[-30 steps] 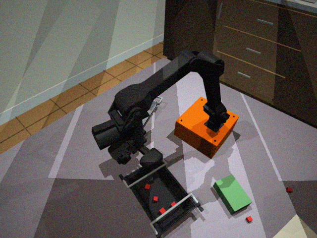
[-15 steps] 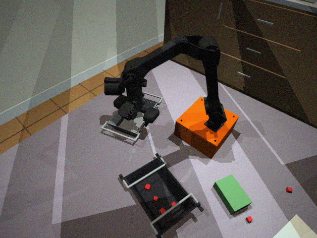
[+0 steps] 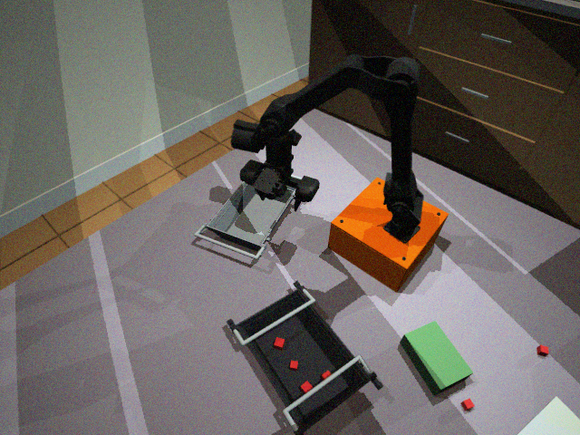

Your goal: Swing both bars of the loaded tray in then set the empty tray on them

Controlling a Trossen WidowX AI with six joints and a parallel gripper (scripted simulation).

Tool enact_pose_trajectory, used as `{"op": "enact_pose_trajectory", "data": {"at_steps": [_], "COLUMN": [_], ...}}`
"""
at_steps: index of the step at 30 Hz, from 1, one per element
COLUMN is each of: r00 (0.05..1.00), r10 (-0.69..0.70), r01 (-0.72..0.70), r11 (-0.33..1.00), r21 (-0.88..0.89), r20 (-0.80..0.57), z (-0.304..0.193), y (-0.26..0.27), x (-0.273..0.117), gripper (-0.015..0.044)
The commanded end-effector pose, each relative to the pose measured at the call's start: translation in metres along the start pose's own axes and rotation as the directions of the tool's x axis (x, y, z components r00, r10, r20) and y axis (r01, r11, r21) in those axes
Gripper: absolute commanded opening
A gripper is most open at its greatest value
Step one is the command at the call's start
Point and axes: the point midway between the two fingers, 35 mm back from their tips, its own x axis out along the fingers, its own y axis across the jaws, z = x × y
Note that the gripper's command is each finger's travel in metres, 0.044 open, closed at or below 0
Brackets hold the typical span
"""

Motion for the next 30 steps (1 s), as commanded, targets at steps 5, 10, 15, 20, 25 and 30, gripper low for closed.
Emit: {"op": "enact_pose_trajectory", "data": {"at_steps": [5,10,15,20,25,30], "r00": [1.000,1.000,1.000,1.000,1.000,1.000], "r10": [0.004,0.004,0.005,0.005,0.005,0.005], "r01": [-0.004,-0.004,-0.005,-0.005,-0.005,-0.005], "r11": [1.000,1.000,1.000,1.000,1.000,1.000], "r21": [-0.004,-0.004,-0.004,-0.004,-0.004,-0.004], "r20": [0.003,0.003,0.003,0.003,0.003,0.003], "z": [-0.001,-0.001,-0.002,-0.002,-0.002,-0.002], "y": [0.000,0.000,0.003,0.004,0.004,0.004], "x": [0.029,0.054,0.077,0.084,0.084,0.084], "gripper": [0.0440,0.0440,0.0440,0.0440,0.0440,0.0425]}}
